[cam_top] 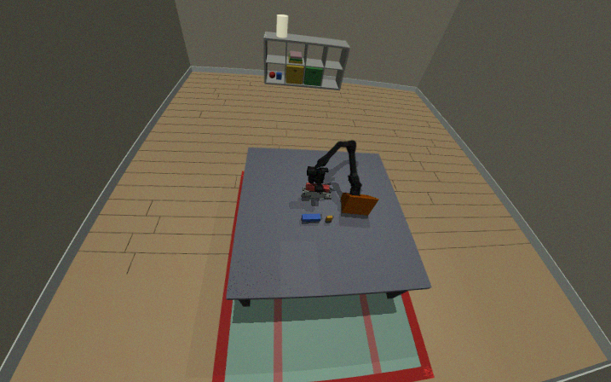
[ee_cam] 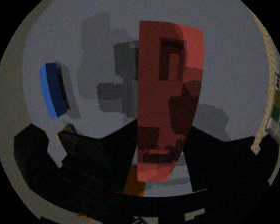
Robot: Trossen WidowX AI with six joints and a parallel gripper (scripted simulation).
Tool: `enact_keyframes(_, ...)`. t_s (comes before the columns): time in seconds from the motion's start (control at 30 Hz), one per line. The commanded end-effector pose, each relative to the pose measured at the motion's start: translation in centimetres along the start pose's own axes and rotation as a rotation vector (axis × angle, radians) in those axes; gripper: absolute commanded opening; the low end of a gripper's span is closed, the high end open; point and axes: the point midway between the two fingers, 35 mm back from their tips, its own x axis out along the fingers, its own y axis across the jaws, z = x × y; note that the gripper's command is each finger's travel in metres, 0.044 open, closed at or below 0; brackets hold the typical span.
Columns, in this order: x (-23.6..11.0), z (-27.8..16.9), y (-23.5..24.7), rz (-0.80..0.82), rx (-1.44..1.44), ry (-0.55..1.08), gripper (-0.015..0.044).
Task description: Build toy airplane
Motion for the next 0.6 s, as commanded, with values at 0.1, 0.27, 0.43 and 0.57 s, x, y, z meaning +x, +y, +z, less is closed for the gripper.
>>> enact_keyframes(0.1, 0.6, 0.0, -0.1, -0.003, -0.002, -0.001, 0.0195)
enact_keyframes(0.27, 1.4, 0.1, -0.1, -0.003, -0.002, -0.001, 0.0195)
enact_keyframes(0.43, 2.2, 0.1, -0.1, -0.003, -0.002, -0.001, 0.0195)
enact_keyframes(0.57, 2.8, 0.1, -0.1, -0.003, -0.002, -0.001, 0.0195)
